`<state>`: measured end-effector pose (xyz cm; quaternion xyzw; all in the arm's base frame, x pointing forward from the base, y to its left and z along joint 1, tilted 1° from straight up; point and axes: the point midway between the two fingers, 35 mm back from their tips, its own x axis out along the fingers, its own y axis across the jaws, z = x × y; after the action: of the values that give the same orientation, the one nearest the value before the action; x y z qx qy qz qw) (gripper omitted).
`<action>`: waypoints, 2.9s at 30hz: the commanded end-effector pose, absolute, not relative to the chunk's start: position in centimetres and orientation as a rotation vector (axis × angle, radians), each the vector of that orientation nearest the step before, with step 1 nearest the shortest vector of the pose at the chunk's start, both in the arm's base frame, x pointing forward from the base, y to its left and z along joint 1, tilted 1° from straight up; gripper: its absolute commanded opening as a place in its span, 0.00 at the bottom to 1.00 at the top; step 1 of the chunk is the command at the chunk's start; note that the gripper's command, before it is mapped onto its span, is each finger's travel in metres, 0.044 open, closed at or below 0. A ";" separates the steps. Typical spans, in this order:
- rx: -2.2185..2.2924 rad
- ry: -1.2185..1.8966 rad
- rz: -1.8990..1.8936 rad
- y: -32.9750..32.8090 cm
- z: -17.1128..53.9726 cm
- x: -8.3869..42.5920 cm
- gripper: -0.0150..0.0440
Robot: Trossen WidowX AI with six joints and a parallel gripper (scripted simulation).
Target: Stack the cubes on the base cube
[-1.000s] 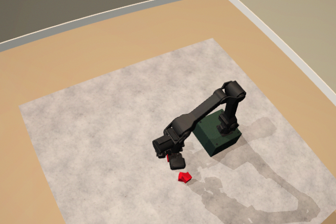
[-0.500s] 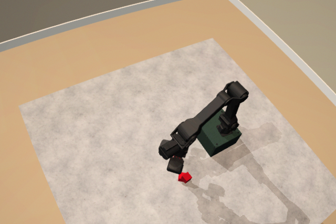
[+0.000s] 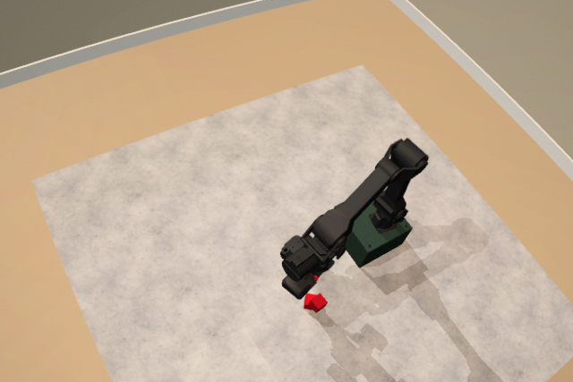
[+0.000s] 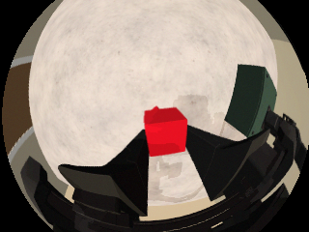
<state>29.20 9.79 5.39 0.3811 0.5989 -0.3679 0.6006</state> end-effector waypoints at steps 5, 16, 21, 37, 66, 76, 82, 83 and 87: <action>1.052 1.312 -1.013 10.8 5.3 28.3 0.43; 1.047 1.309 -1.013 10.8 4.2 28.3 0.43; 1.038 1.304 -1.012 10.9 2.7 28.2 0.43; 1.036 1.303 -1.012 10.9 2.2 28.2 0.43; 1.053 1.312 -1.015 10.9 -0.9 28.4 0.43; 1.053 1.312 -1.015 10.9 -0.9 28.4 0.43; 1.053 1.312 -1.015 10.9 -0.9 28.4 0.60; 1.053 1.312 -1.015 10.9 -0.9 28.4 0.60; 1.053 1.312 -1.015 10.9 -0.9 28.4 0.60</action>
<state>28.38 10.88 -0.84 0.4444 0.5552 -0.4299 0.5562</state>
